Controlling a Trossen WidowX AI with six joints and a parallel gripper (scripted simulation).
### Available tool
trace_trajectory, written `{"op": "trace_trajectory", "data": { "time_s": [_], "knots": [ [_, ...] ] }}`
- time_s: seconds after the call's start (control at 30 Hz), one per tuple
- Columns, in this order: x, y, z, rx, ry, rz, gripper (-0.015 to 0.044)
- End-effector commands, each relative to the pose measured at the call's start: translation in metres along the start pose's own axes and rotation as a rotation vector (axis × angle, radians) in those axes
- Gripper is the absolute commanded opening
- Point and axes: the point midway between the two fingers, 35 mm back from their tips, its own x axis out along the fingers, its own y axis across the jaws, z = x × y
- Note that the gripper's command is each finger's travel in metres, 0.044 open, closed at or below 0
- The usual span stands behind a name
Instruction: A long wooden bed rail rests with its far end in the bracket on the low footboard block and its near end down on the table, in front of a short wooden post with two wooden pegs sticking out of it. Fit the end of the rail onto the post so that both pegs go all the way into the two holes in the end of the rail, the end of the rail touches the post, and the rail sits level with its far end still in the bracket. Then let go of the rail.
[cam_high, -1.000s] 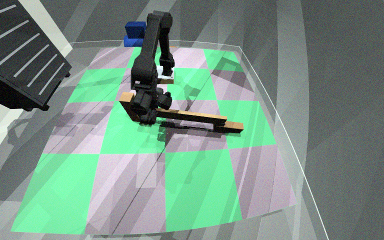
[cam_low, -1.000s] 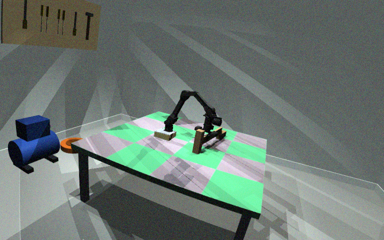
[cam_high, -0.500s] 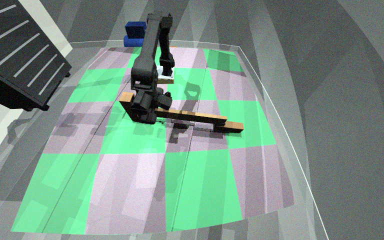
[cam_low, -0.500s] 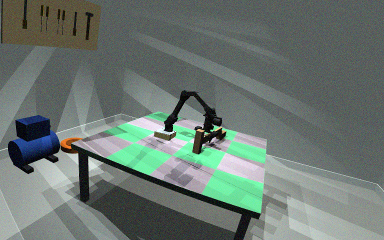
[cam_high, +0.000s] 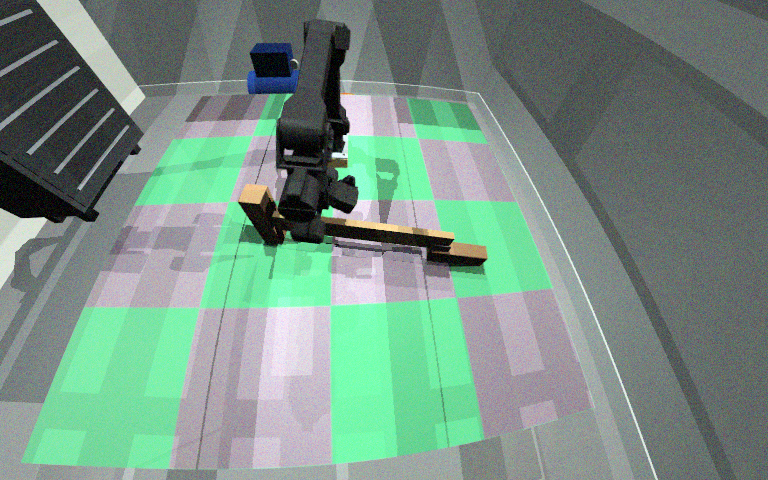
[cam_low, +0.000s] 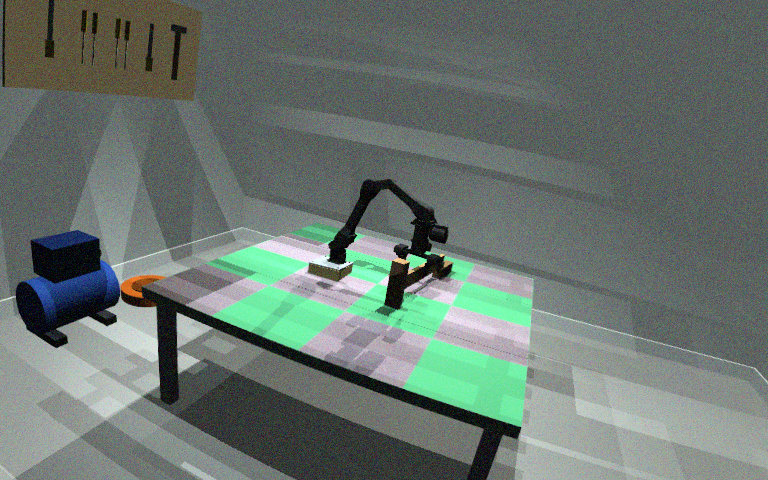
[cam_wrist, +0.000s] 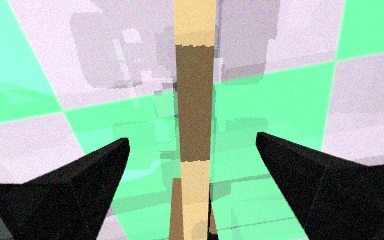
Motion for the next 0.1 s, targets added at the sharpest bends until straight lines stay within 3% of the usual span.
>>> {"op": "trace_trajectory", "data": {
  "time_s": [0.0, 0.07],
  "knots": [
    [-0.0008, 0.0002, 0.0004, 0.004, -0.002, 0.000, 0.0440],
    [-0.0008, 0.0002, 0.0004, 0.004, -0.002, 0.000, 0.0440]
  ]
}}
